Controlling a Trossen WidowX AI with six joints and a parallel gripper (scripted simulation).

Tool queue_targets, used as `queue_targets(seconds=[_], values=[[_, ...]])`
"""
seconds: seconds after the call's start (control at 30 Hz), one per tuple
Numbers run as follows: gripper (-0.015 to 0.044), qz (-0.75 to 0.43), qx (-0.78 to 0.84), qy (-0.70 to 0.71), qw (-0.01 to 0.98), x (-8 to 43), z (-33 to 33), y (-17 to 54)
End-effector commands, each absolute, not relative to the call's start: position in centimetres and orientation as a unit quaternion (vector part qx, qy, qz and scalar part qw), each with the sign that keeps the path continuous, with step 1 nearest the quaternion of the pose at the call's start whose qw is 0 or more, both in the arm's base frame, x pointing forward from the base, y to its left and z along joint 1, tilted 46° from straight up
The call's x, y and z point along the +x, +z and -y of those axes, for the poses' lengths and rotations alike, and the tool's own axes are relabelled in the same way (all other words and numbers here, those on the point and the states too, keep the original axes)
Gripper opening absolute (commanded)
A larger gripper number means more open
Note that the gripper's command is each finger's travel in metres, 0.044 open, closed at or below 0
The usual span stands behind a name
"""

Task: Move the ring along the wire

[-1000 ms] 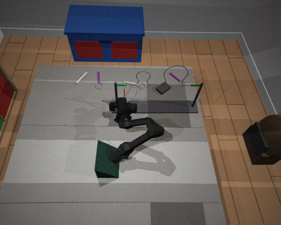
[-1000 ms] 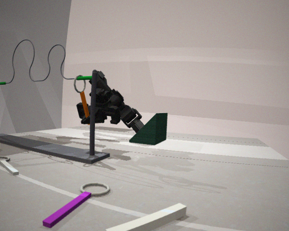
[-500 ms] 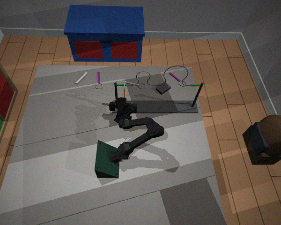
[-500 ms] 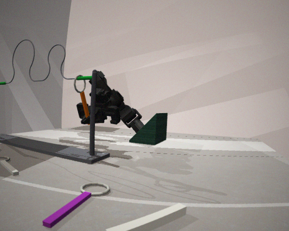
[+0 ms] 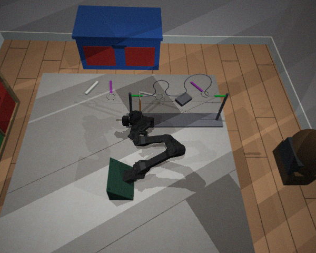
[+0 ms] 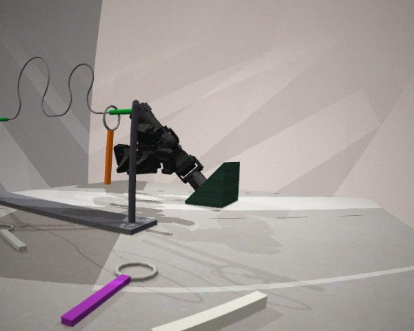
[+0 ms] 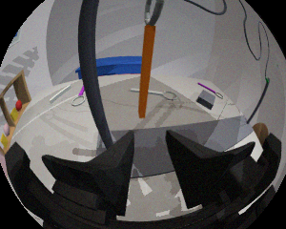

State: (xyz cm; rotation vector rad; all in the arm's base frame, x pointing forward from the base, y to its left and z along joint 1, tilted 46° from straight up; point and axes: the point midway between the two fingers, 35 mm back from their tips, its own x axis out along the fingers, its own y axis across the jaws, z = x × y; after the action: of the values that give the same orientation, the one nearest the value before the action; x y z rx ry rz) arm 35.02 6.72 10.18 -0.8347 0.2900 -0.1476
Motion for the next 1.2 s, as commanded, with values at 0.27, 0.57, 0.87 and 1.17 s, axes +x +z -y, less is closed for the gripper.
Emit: queue_targets(seconds=[0.27,0.57,0.87,1.17], values=[[0.016,-0.142,-0.404,-0.071,0.901,31.7,-7.4,10.6],[0.016,-0.142,-0.404,-0.071,0.901,31.7,-7.4,10.6],[0.016,-0.142,-0.404,-0.071,0.901,31.7,-7.4,10.6],[0.0291,-0.14,-0.406,-0.07,0.9,28.3,-8.0,11.2]])
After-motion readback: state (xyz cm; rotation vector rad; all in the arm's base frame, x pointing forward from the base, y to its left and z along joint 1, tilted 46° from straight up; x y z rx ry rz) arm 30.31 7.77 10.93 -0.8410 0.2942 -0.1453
